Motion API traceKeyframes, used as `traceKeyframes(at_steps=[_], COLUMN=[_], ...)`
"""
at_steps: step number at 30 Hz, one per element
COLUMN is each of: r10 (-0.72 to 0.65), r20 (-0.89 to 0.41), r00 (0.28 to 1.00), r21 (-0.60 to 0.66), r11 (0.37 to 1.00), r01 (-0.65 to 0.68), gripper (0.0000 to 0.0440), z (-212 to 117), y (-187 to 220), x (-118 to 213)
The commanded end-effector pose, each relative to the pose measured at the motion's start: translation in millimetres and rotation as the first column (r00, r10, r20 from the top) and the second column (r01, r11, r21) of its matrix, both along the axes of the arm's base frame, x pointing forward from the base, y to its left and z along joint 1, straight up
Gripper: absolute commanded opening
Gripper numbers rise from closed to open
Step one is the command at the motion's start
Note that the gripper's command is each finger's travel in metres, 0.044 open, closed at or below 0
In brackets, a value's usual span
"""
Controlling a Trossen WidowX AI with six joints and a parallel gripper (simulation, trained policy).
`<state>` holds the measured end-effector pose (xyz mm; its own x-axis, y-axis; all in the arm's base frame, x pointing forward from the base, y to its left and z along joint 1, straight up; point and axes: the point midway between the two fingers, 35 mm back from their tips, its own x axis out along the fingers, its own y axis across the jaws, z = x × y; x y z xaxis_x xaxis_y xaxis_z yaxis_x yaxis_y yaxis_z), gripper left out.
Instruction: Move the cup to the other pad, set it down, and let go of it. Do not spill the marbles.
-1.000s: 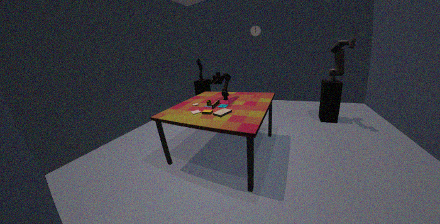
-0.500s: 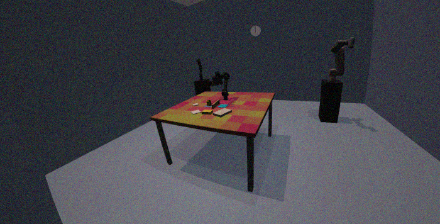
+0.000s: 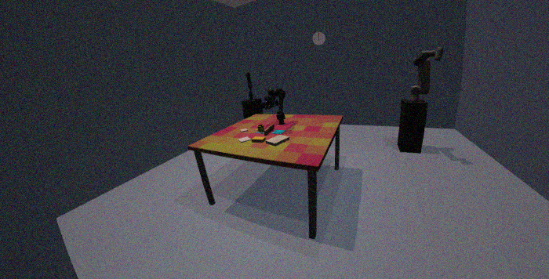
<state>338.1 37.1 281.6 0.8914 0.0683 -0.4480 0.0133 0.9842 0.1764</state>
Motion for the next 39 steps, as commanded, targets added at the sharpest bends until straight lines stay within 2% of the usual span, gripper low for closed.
traceKeyframes(at_steps=[1, 19, 39], r10=[-0.008, -0.029, -0.065], r20=[-0.054, -0.347, -0.621], r00=[0.998, 0.938, 0.781], r21=[0.011, -0.007, -0.091], r11=[1.0, 1.0, 0.996], r01=[0.008, 0.029, 0.011], gripper=[0.0107, 0.0118, 0.0128], z=[-5.6, -33.6, -61.0], y=[1.9, 5.3, -8.6], x=[1.3, 0.8, -10.3])
